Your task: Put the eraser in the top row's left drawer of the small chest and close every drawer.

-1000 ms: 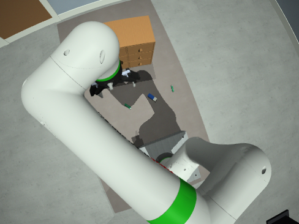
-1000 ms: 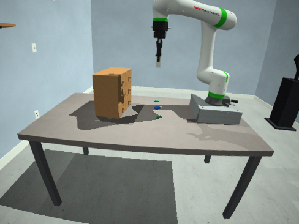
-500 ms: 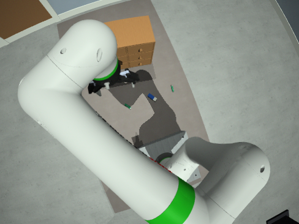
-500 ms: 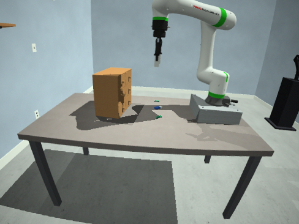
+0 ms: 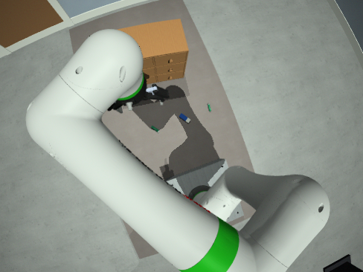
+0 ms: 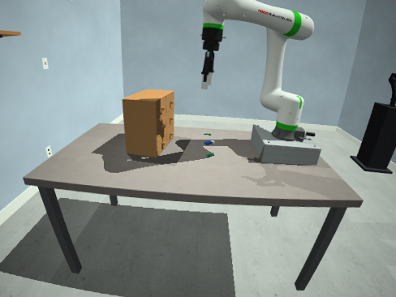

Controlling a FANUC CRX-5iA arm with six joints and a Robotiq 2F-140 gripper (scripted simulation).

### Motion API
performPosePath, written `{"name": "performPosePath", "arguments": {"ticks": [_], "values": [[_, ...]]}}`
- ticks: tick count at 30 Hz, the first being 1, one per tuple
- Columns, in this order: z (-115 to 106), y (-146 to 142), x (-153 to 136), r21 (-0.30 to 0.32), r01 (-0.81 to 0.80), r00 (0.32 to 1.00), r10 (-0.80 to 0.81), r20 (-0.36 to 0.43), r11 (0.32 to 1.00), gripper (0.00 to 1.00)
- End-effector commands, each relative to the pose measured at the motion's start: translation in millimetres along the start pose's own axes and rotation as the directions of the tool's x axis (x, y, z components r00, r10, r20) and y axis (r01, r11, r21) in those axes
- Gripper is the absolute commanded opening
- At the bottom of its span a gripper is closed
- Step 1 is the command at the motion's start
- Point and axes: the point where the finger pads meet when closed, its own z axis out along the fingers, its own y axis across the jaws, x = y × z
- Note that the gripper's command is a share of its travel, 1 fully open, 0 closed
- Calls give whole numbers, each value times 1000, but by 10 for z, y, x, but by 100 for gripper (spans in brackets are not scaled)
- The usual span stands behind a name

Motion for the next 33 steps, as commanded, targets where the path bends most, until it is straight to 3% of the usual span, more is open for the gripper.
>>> {"name": "performPosePath", "arguments": {"ticks": [1, 3, 9, 17, 19, 26, 33], "values": [[58, -1, 56, 0, -1, 999, 1, -46, 1000, 100], [87, 0, 82, 0, -1, 998, 1, -67, 1000, 100], [305, -1, 285, 0, -1, 973, 1, -229, 1000, 100], [652, -4, 606, 0, -1, 881, 1, -473, 1000, 100], [652, -4, 606, 0, -1, 881, 1, -473, 1000, 100], [862, 1, 812, -1, -3, 793, 1, -609, 1000, 100], [945, 2, 895, -1, -3, 752, 2, -660, 1000, 100]]}}
